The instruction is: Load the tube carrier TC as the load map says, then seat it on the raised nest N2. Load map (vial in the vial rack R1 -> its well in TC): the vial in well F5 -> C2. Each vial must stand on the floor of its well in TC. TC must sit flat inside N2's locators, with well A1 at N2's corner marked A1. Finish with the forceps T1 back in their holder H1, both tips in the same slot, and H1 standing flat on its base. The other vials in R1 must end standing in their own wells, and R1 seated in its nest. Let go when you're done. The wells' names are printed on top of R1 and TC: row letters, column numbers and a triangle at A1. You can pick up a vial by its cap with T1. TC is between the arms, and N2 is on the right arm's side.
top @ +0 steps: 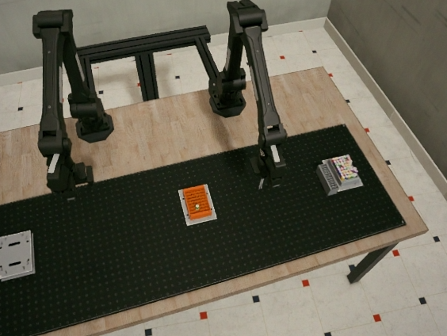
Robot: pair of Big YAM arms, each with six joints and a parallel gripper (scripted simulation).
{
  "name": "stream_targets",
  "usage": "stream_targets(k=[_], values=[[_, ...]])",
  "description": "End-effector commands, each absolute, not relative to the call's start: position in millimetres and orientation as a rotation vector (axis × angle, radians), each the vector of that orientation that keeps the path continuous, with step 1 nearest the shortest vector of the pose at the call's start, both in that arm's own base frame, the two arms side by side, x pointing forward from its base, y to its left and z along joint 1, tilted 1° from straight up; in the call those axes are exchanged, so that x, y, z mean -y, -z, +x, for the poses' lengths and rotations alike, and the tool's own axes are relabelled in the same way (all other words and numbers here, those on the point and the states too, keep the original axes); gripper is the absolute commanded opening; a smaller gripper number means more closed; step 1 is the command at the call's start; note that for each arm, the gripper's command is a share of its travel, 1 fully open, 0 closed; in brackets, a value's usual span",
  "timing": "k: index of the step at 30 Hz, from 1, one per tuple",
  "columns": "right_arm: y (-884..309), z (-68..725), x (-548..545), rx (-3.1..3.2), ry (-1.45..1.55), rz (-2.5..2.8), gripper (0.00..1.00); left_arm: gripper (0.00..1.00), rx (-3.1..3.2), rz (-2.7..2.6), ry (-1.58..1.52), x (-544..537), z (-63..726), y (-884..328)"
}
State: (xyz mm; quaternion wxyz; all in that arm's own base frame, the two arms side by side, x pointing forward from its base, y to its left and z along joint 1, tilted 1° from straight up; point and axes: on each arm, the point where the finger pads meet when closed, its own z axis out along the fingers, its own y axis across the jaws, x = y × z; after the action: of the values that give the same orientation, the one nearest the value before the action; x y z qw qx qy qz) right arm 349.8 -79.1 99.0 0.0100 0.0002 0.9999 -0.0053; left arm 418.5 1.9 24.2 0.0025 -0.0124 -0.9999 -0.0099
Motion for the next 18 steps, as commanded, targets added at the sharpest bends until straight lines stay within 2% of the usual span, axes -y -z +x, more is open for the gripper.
stream_targets(k=[1, 18], values=[[-99, 350, 79, -3.135, 0.01, -0.012, 1.0, 0.07, 3.199, -0.042, 0.037, -14, 434, -45], [-99, 350, 79, -3.135, 0.01, -0.012, 1.0, 0.07, 3.219, -0.042, 0.045, -41, 445, -55]])
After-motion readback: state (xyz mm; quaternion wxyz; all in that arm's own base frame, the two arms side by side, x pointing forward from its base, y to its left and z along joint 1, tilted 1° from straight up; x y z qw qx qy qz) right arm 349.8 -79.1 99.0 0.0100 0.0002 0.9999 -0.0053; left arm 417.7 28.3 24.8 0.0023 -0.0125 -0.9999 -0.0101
